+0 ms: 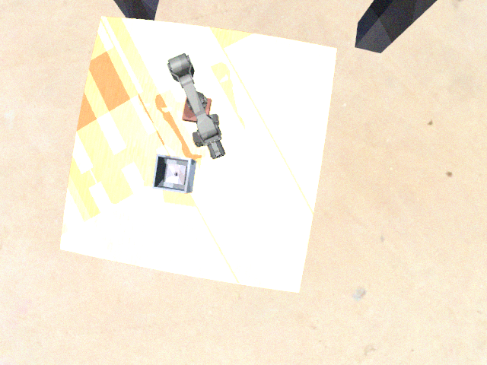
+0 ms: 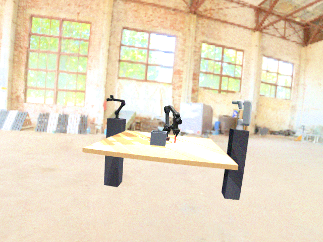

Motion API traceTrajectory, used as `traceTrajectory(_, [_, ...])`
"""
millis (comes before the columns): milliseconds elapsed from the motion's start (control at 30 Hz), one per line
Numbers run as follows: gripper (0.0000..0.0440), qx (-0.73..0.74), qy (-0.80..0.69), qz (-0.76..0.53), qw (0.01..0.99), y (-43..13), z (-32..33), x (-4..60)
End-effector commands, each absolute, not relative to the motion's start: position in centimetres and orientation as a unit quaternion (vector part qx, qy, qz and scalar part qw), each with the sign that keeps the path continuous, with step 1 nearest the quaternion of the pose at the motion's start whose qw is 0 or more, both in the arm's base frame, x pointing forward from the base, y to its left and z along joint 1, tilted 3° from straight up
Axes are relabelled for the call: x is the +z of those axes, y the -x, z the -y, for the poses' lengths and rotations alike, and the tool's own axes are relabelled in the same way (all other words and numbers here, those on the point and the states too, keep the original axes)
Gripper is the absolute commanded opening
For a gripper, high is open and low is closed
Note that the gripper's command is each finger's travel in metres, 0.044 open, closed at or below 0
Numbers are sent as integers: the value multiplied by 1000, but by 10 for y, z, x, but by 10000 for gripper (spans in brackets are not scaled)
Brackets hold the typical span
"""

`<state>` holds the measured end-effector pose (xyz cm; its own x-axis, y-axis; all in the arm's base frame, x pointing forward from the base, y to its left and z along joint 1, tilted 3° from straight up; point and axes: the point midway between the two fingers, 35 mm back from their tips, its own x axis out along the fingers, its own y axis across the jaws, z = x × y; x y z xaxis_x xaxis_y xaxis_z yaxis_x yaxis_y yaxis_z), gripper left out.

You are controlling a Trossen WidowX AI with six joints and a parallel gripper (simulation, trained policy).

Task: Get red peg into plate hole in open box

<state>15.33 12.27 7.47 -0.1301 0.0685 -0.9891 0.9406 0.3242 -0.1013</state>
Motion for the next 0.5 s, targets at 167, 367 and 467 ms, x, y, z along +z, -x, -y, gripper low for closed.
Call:
traceTrajectory(167, [439, -435, -408, -611, 521, -153, -118, 45])
traceTrajectory(367, [365, -435, -413, -605, 524, -155, -119, 31])
traceTrajectory(467, [289, -432, -413, -605, 526, -158, -121, 26])
